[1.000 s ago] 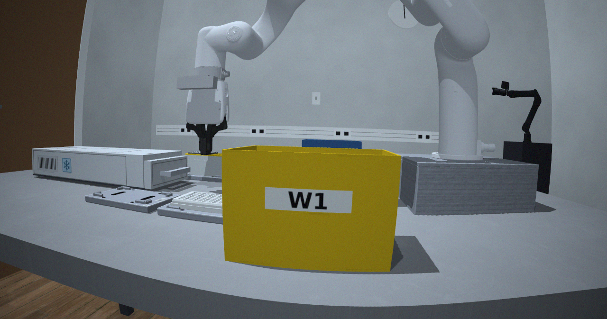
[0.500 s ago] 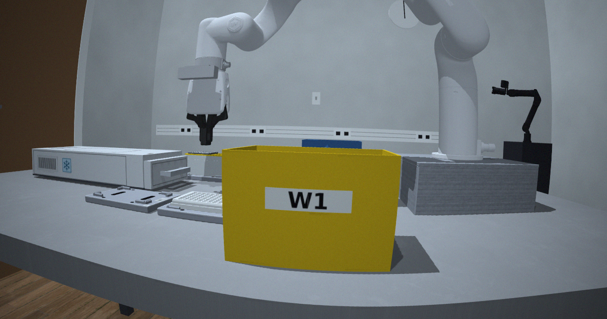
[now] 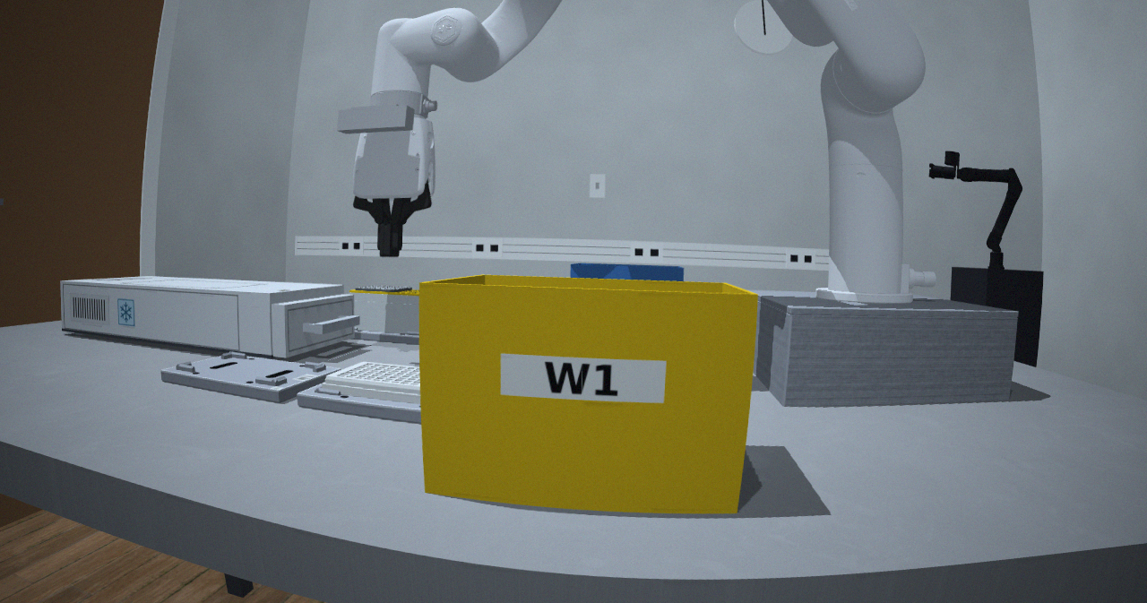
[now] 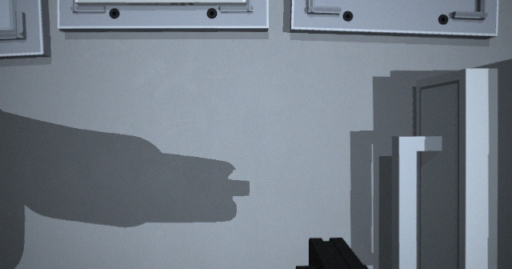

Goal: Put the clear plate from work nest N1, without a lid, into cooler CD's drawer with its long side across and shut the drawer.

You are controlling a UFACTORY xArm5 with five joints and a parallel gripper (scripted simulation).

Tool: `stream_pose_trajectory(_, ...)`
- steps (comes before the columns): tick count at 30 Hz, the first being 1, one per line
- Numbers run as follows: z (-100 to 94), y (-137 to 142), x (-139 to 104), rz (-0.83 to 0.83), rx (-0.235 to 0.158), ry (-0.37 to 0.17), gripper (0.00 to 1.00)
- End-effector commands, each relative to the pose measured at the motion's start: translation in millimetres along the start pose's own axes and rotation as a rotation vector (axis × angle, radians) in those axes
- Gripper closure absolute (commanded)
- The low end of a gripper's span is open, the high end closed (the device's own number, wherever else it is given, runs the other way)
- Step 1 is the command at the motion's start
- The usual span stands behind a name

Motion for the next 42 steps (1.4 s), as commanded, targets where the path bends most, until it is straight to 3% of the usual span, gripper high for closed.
stream_pose_trajectory(1,-8.8,1,0,0.0,-0.005,0.003,1.0)
stream_pose_trajectory(13,-12.1,1,0,0.0,-0.005,0.003,1.0)
stream_pose_trajectory(14,-14.9,-3,0,0.033,-0.005,0.003,0.0)
stream_pose_trajectory(42,-81.9,-102,-8,0.833,-0.003,0.004,0.0)
Point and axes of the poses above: the point where the finger pads meet when closed, its own z axis out along the fingers, its own y axis across the jaws, x = y × z, the point moved 4 cm from there along -z, back along the fingers, and after that the axes turned 7 degrees about z, right-handed, at the moved point
